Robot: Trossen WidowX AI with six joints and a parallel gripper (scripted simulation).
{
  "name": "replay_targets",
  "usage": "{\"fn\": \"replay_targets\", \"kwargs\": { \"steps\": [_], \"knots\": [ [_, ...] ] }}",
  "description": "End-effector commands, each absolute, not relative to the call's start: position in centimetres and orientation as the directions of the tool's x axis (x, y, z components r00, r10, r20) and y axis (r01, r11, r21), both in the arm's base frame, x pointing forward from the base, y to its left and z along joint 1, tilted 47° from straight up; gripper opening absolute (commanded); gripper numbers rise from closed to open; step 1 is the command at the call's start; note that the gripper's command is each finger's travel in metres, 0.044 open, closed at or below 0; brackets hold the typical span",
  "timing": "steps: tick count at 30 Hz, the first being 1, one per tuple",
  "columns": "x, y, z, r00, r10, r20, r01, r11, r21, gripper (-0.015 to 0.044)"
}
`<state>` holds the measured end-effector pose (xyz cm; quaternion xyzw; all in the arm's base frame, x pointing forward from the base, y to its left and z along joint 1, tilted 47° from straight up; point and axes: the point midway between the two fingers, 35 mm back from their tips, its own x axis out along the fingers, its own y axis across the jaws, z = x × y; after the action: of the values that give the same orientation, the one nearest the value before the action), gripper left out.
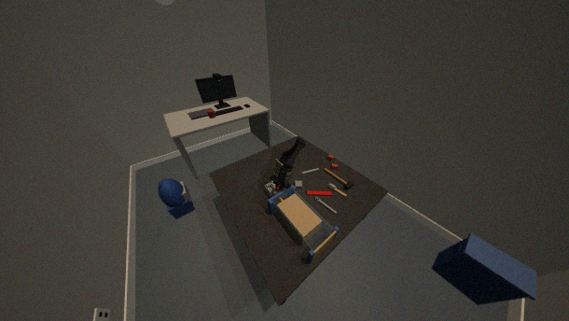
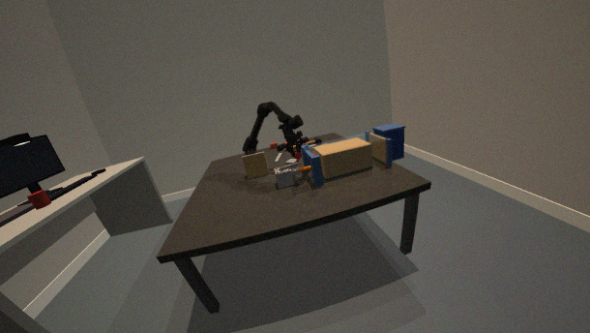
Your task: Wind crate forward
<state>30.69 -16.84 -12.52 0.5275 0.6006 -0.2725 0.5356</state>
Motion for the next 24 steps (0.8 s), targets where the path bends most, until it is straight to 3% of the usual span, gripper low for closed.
{"fn": "replay_targets", "kwargs": {
  "steps": [1, 24],
  "knots": [
    [30.1, -15.4, -11.7, 0.120, 0.373, -0.920, 0.927, 0.289, 0.238, 0.0000],
    [28.2, -13.5, -9.8, 0.118, 0.375, -0.920, 0.928, 0.289, 0.237, 0.0000]
  ]
}}
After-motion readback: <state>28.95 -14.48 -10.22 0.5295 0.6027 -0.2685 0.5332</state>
